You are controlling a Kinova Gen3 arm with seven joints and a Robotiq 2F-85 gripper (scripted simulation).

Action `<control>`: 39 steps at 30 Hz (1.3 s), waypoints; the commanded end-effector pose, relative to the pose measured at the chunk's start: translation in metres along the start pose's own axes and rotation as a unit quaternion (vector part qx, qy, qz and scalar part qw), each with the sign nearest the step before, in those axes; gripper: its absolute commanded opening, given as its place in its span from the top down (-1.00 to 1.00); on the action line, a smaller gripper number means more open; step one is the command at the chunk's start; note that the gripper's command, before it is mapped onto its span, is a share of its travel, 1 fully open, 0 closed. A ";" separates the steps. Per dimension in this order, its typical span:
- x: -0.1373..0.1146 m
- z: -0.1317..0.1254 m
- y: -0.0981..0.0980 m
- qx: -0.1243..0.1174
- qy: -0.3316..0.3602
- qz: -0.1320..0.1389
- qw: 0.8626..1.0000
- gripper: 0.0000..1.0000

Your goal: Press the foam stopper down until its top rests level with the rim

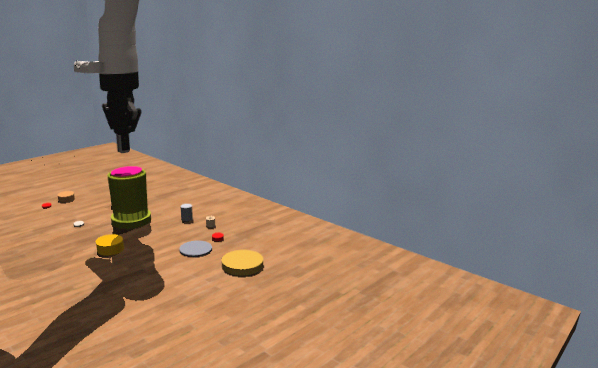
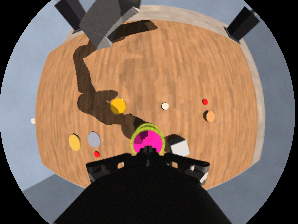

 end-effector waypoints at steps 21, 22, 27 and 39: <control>0.001 -0.001 -0.005 -0.002 0.001 -0.003 1.000 1.00; 0.001 -0.001 -0.005 -0.002 0.001 -0.003 1.000 1.00; 0.001 -0.002 0.003 -0.002 0.001 -0.003 1.000 1.00; 0.001 -0.002 0.015 -0.002 0.001 -0.003 1.000 1.00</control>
Point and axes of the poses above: the point where the finger pads meet when closed, its own y axis out along the fingers, its own z axis across the jaws, x = y × z, the point moved 9 cm from there along -y, back along the fingers, and after that the axes turned 9 degrees about -y, right-handed, at the moved point
